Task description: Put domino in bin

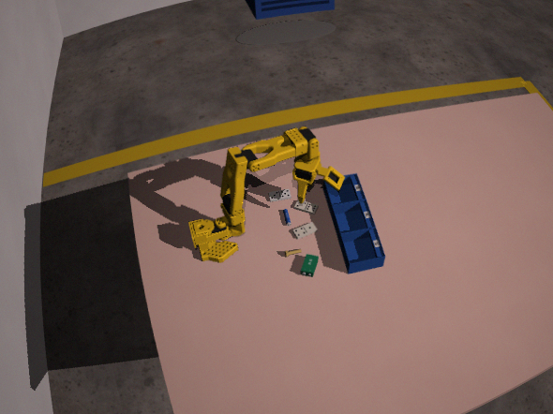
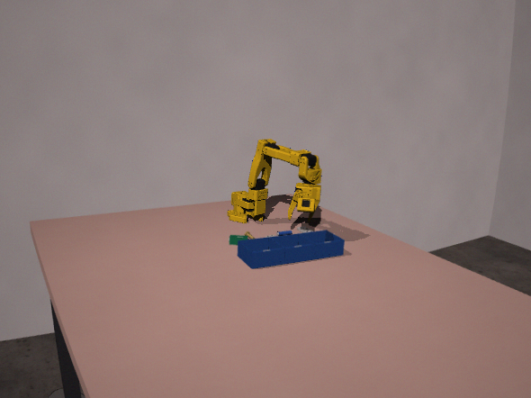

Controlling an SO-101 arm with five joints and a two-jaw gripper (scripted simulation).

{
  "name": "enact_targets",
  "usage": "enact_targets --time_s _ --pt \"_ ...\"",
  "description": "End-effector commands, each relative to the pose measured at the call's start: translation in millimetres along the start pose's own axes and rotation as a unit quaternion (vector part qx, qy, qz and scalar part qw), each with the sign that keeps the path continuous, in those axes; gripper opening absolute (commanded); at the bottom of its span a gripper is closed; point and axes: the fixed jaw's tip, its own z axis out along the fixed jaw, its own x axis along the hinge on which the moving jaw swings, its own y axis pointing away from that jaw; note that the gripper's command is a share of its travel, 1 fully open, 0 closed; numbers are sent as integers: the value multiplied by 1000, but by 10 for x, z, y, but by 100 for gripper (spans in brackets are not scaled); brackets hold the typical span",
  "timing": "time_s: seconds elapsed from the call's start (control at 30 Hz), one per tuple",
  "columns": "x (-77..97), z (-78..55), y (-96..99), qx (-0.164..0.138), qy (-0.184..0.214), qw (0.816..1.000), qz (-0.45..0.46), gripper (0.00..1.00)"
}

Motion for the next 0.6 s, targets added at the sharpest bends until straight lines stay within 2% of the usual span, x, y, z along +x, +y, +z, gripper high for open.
enact_targets --time_s 0.0,0.33,0.57 --pt "-18 -74 46 -14 -11 1000 0 29" --pt "-19 -59 49 -14 -11 1000 0 29" --pt "-27 16 59 -14 -11 1000 0 29"
